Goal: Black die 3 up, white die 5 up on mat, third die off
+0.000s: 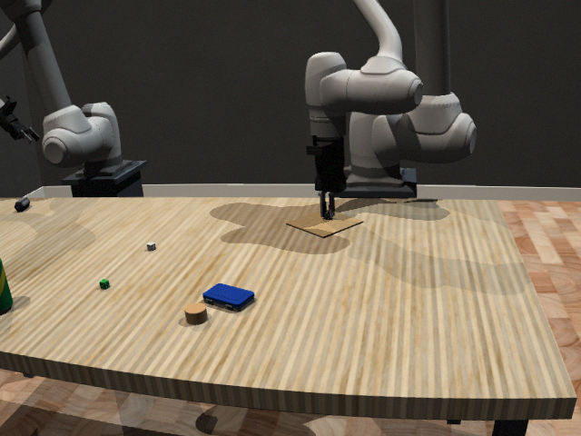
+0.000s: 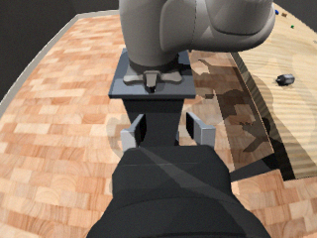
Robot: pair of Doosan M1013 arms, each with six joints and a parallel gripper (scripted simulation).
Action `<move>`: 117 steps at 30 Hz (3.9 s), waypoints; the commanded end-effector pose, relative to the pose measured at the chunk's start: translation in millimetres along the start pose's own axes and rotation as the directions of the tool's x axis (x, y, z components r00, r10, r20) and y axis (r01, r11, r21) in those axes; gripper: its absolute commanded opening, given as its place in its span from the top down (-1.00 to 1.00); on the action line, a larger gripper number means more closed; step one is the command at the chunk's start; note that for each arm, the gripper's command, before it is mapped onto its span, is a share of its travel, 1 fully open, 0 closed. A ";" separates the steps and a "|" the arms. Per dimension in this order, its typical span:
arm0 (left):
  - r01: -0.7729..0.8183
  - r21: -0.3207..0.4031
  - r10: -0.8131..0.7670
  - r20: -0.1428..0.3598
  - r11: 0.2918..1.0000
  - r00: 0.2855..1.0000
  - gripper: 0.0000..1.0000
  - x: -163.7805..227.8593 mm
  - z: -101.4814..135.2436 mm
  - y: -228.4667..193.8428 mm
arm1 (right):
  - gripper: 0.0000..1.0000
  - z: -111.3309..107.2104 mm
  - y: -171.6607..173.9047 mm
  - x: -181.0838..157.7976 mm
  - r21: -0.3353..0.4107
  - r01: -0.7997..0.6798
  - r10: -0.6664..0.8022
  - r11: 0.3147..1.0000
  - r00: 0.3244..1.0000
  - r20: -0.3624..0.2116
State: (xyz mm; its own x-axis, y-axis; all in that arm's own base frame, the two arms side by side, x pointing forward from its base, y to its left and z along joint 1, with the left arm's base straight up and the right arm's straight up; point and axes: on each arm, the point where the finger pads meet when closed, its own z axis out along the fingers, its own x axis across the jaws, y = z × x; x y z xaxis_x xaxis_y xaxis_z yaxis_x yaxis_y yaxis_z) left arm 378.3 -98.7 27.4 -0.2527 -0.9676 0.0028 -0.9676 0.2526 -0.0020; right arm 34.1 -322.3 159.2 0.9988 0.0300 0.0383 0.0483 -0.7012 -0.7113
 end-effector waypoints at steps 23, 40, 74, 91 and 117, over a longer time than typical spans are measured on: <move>0.004 -0.002 -0.004 0.003 1.000 1.000 0.32 -2.3 2.6 0.9 | -1.00 -0.4 0.9 -2.4 -0.007 0.002 -0.002 1.000 1.000 0.003; 0.004 -0.002 -0.004 0.003 1.000 1.000 -0.15 -2.3 2.6 0.9 | -1.00 -0.4 0.9 -2.4 -0.007 0.002 -0.002 1.000 1.000 0.003; 0.004 -0.002 -0.004 0.003 1.000 1.000 -0.27 -2.1 -60.8 0.7 | -1.00 -0.4 0.9 -2.4 -0.007 0.002 -0.002 1.000 1.000 0.003; 0.004 -0.002 -0.004 0.003 1.000 1.000 -1.00 -2.1 -87.4 0.7 | -1.00 -0.4 0.9 -2.4 -0.007 0.002 -0.002 1.000 1.000 0.003; 0.004 -0.002 -0.004 0.003 1.000 1.000 -1.00 -2.1 -87.4 0.7 | -1.00 -0.4 0.9 -2.4 -0.007 0.002 -0.002 1.000 1.000 0.003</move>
State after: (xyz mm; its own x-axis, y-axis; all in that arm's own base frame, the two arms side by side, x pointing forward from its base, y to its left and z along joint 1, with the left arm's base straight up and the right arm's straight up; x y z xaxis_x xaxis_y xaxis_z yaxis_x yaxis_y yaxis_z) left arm 376.1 -97.9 111.0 -0.2530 -0.9675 0.0026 -0.9675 0.2530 0.0048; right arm 34.1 -322.3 159.2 0.9988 0.0300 0.0383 0.0483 -0.7012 -0.7113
